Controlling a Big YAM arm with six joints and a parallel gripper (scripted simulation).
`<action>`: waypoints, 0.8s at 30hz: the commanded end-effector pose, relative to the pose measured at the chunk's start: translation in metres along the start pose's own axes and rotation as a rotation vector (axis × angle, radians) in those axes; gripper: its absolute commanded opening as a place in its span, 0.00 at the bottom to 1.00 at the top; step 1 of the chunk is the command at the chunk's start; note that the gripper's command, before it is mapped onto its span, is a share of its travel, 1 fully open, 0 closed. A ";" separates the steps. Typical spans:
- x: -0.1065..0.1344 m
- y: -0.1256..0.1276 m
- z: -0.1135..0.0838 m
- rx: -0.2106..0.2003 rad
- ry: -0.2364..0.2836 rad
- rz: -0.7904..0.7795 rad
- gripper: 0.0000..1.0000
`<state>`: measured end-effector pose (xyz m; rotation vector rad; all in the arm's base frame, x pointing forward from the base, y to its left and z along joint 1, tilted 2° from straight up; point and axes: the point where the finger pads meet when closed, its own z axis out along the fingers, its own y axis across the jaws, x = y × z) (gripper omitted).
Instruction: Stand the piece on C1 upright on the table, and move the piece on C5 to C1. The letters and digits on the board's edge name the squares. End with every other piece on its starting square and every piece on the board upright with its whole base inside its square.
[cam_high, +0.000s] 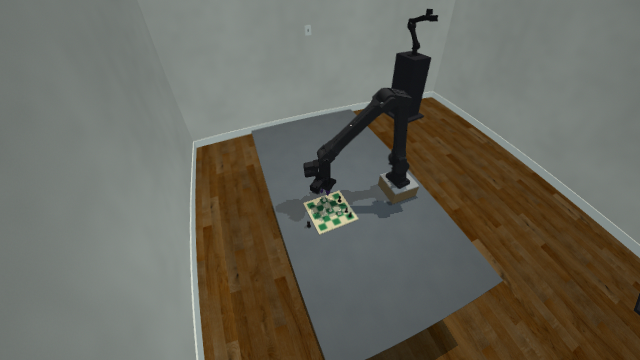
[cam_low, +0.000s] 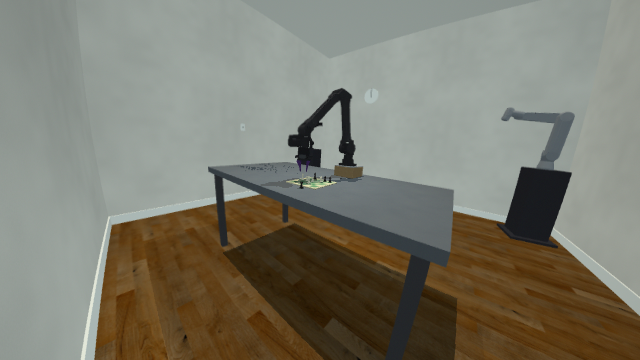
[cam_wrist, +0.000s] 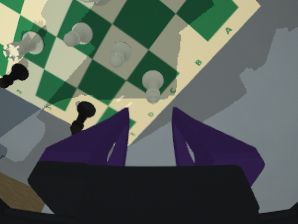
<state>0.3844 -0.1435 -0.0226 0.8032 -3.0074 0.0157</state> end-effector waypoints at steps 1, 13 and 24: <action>-0.009 -0.006 0.001 0.017 -0.019 -0.001 0.36; -0.004 -0.003 0.026 0.009 -0.012 -0.001 0.36; -0.006 -0.007 0.028 0.027 -0.027 0.000 0.36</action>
